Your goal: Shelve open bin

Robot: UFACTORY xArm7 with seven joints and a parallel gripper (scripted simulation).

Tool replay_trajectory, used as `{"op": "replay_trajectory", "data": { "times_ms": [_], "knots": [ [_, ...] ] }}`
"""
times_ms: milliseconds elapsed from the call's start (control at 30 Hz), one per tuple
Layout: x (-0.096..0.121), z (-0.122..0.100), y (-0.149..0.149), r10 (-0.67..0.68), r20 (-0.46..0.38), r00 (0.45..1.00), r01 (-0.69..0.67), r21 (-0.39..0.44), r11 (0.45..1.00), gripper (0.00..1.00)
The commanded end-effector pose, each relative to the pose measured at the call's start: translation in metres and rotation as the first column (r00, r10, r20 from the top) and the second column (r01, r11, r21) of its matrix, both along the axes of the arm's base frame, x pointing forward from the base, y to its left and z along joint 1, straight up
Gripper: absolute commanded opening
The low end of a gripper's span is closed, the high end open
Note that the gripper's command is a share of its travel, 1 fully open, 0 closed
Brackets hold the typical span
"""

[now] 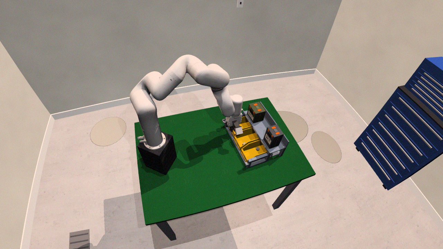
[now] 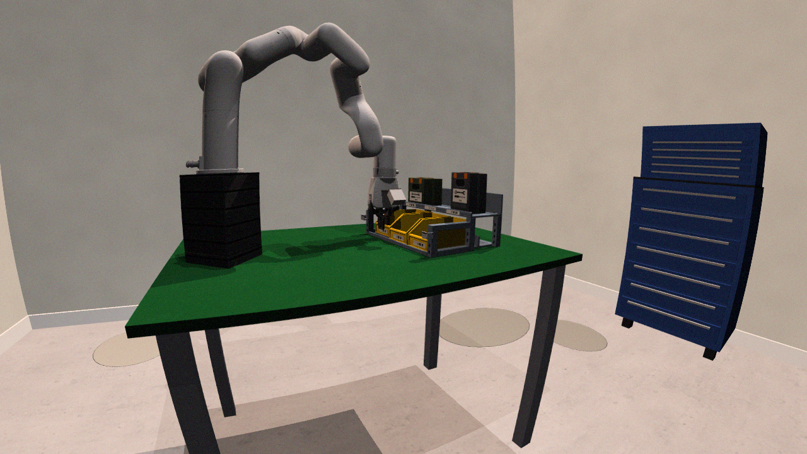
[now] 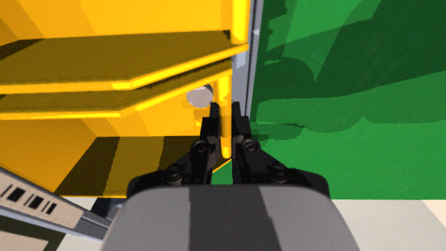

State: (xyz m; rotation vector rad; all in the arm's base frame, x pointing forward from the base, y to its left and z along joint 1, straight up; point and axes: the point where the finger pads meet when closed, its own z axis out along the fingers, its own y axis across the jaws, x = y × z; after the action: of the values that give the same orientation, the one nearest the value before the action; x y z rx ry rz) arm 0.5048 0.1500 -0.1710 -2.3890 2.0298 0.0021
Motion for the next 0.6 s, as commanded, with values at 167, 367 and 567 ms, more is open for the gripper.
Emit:
{"op": "replay_trajectory", "data": {
  "times_ms": [167, 367, 567],
  "knots": [
    [0.0025, 0.0020, 0.0006, 0.000, 0.005, 1.000, 0.000, 0.001, 1.000, 1.00],
    [0.0025, 0.0020, 0.0006, 0.000, 0.005, 1.000, 0.000, 0.001, 1.000, 1.00],
    [0.0025, 0.0020, 0.0006, 0.000, 0.005, 1.000, 0.000, 0.001, 1.000, 1.00]
  ]
}}
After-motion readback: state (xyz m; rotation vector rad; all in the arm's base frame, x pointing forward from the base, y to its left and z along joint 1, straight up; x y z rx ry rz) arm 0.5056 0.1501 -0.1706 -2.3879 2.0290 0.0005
